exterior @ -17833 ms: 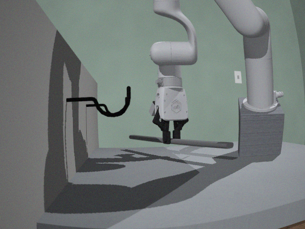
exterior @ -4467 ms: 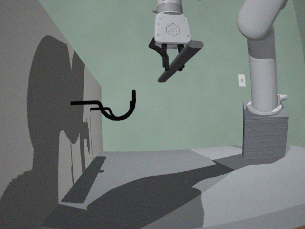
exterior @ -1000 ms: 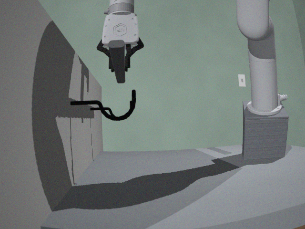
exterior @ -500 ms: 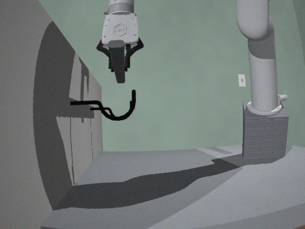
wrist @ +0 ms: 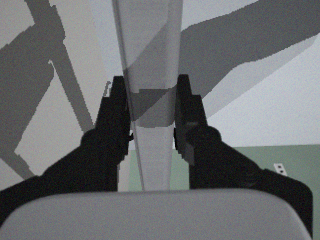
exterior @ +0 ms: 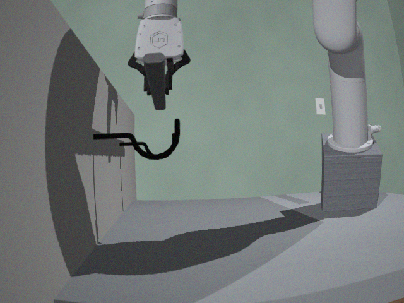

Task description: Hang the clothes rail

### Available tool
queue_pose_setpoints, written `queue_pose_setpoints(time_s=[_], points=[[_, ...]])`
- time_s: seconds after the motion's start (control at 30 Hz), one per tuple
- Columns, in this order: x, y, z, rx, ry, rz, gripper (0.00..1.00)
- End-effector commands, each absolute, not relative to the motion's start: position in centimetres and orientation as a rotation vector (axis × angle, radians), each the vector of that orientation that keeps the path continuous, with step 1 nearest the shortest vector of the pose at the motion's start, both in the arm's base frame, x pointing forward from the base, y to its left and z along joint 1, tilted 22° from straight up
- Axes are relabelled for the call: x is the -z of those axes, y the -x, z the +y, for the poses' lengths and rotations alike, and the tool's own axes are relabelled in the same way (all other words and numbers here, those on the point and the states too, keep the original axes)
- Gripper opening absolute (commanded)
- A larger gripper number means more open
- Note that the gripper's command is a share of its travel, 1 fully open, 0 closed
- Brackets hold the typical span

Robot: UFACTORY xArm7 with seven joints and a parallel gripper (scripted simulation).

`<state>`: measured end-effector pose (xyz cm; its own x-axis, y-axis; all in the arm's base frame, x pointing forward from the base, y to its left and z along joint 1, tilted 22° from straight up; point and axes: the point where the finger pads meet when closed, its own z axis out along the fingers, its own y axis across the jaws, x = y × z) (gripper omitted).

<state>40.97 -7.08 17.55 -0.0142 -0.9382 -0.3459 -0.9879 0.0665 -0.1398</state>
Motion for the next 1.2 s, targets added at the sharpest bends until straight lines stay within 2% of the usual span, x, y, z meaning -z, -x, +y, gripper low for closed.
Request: queue_pose_setpoints(time_s=[0.0, 1.17], points=[[-17.7, -41.1, -7.2, -0.194, 1.922, 2.006, 0.0], [-12.9, -41.9, -5.4, -0.194, 1.922, 2.006, 0.0]])
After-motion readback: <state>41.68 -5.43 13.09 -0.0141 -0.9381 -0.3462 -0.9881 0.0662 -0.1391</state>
